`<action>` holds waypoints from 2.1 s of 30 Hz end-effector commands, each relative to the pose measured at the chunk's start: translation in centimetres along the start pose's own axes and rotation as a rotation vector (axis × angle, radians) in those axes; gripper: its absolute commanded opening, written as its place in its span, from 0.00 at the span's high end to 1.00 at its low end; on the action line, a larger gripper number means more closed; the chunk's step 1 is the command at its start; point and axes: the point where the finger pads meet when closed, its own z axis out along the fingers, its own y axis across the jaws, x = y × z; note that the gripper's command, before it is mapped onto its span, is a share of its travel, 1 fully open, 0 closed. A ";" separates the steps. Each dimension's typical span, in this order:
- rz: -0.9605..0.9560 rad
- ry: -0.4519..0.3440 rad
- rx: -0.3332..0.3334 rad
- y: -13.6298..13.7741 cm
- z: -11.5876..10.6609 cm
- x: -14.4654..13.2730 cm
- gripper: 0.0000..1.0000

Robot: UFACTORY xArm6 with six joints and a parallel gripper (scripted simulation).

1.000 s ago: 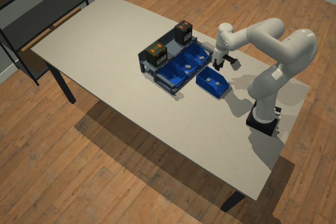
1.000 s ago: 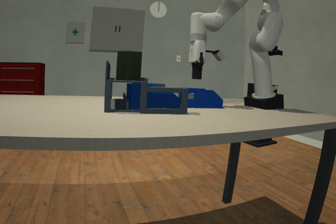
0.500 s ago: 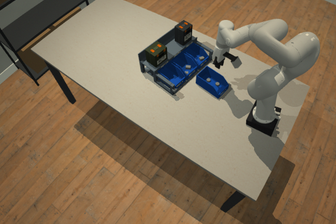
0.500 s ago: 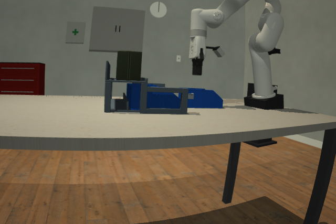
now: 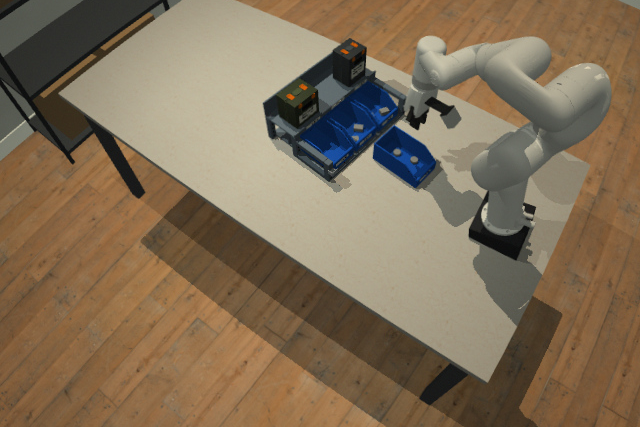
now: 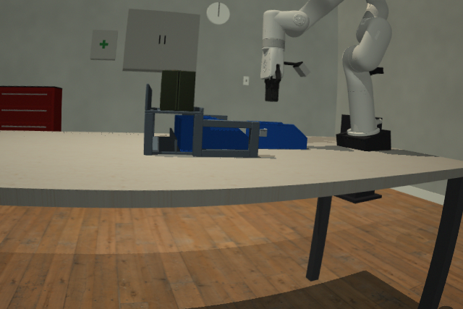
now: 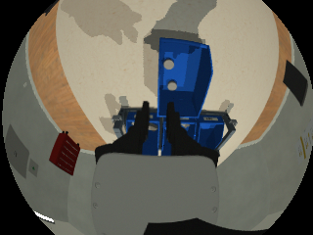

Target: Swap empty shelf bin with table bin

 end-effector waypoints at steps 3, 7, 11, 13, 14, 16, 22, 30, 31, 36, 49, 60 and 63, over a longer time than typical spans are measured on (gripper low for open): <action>0.000 -0.003 0.001 0.0 -0.2 -0.1 0.74; 0.000 -0.003 0.001 0.0 -0.2 -0.1 0.74; 0.000 -0.003 0.001 0.0 -0.2 -0.1 1.00; 0.000 -0.003 0.001 0.0 -0.2 -0.1 1.00; 0.000 -0.003 0.001 0.0 -0.2 -0.1 1.00; 0.000 -0.003 0.001 0.0 -0.2 -0.1 1.00; 0.000 -0.003 0.001 0.0 -0.2 -0.1 1.00; -0.028 -0.003 0.001 0.2 -0.2 -0.4 1.00; -0.063 -0.002 0.001 0.4 -0.2 -0.8 1.00; -0.264 0.001 0.002 2.0 -0.3 -2.9 1.00; -0.977 -0.008 0.010 12.6 1.3 -11.5 1.00; -1.487 -0.008 0.010 17.9 2.6 -13.7 1.00; -1.571 -0.002 0.003 17.9 2.6 -13.7 1.00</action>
